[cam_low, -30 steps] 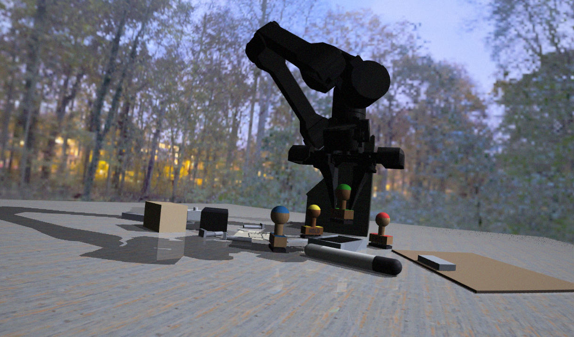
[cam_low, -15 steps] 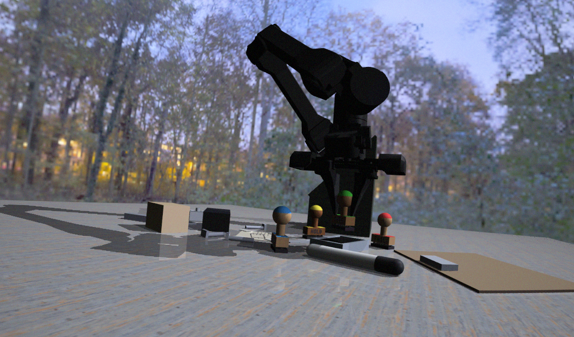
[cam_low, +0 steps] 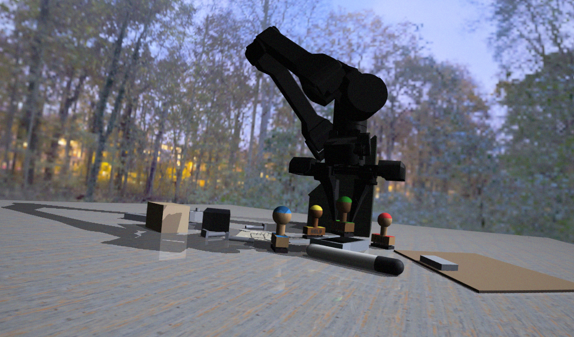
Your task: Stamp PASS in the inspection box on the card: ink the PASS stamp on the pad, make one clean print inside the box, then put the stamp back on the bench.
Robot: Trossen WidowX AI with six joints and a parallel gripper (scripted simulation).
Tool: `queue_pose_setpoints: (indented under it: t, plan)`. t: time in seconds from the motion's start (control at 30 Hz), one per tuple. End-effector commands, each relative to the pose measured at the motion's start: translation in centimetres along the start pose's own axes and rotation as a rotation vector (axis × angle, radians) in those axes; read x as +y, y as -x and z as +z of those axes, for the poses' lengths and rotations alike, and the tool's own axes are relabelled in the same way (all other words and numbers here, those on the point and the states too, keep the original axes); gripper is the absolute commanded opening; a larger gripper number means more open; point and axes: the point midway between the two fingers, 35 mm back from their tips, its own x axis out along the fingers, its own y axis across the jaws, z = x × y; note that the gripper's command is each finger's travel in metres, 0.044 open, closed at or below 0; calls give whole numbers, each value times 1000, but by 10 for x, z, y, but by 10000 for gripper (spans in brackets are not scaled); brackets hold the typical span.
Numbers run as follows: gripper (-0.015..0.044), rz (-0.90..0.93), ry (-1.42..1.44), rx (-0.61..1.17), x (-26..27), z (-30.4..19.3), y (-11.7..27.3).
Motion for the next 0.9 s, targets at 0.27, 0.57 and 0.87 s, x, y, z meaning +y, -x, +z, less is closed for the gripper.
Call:
queue_pose_setpoints:
  t: [0.27, 0.57, 0.87]
  plan:
    - [0, -5, 5, -1, -1, -1, -6]
    - [0, -5, 0, -1, -1, -1, -8]
    - [0, -5, 0, -1, -1, -1, -10]
